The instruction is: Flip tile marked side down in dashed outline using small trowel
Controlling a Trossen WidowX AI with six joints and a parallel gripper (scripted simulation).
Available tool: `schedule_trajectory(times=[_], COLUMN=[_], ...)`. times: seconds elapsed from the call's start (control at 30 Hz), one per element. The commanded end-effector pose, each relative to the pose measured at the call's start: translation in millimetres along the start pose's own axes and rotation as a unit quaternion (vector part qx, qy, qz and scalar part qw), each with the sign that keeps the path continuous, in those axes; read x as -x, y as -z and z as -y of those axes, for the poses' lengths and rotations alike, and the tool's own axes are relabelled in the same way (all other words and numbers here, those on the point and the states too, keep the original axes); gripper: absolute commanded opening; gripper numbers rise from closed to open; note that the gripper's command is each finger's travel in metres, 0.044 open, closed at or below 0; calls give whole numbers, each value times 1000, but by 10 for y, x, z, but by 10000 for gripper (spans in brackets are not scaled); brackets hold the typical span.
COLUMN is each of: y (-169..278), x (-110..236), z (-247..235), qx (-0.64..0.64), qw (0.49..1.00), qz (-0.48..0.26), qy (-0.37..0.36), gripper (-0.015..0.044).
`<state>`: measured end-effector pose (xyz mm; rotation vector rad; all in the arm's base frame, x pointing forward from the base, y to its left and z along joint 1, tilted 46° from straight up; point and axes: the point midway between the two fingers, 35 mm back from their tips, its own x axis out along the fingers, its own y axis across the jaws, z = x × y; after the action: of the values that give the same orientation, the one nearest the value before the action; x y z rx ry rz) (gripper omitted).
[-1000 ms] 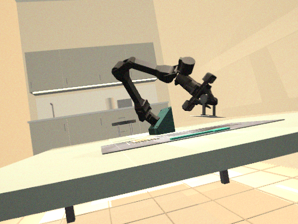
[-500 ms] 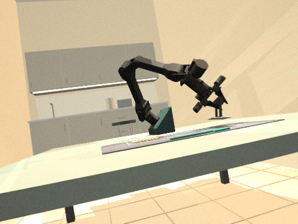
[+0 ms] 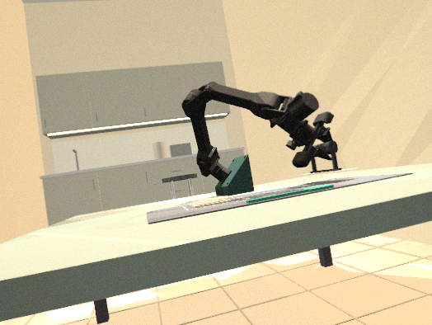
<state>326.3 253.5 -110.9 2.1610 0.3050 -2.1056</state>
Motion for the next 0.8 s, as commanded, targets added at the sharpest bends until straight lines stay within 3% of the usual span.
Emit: schedule_trajectory(times=[0.0, 0.77], y=[14, 36], x=[27, -141], z=[83, -100], qx=[14, 15], qw=[1000, 1000], qz=[6, 6], qy=[15, 13], gripper=[0, 0])
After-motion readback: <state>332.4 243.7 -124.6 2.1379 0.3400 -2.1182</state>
